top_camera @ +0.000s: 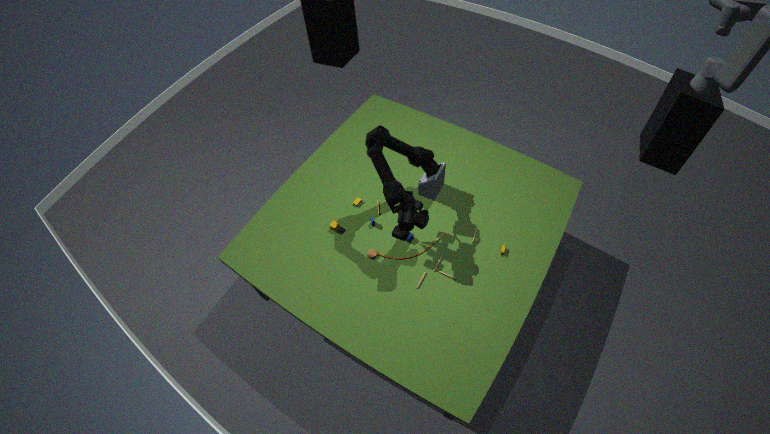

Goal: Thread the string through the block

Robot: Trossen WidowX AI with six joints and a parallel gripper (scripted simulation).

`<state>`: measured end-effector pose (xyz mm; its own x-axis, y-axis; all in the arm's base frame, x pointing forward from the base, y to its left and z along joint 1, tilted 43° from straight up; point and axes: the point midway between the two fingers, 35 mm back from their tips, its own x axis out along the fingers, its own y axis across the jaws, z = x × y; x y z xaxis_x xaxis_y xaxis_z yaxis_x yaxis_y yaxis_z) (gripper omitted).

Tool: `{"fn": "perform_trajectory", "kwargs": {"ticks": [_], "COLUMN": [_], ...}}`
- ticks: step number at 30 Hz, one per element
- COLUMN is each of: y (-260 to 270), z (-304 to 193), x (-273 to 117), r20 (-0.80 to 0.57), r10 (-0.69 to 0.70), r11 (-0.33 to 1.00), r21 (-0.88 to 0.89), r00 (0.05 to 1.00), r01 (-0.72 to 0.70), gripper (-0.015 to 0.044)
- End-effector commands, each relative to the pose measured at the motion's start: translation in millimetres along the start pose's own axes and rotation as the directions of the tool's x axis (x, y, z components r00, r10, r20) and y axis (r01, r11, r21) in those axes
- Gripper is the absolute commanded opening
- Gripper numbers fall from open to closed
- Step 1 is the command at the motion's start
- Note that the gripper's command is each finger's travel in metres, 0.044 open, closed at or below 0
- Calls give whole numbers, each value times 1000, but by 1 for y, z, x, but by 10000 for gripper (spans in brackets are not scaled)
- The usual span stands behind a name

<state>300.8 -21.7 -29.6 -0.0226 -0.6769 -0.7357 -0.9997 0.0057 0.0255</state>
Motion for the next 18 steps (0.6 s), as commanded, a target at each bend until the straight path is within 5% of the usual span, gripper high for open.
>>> {"fn": "perform_trajectory", "kwargs": {"ticks": [1, 13, 18], "y": [0, 0, 5], "z": [0, 2, 60], "x": [0, 0, -3], "r20": [0, 1, 14], "r10": [0, 0, 0], "r11": [1000, 1000, 823], "r21": [0, -22, -568], "r00": [1000, 1000, 1000], "r01": [0, 0, 8], "gripper": [0, 26, 157]}}
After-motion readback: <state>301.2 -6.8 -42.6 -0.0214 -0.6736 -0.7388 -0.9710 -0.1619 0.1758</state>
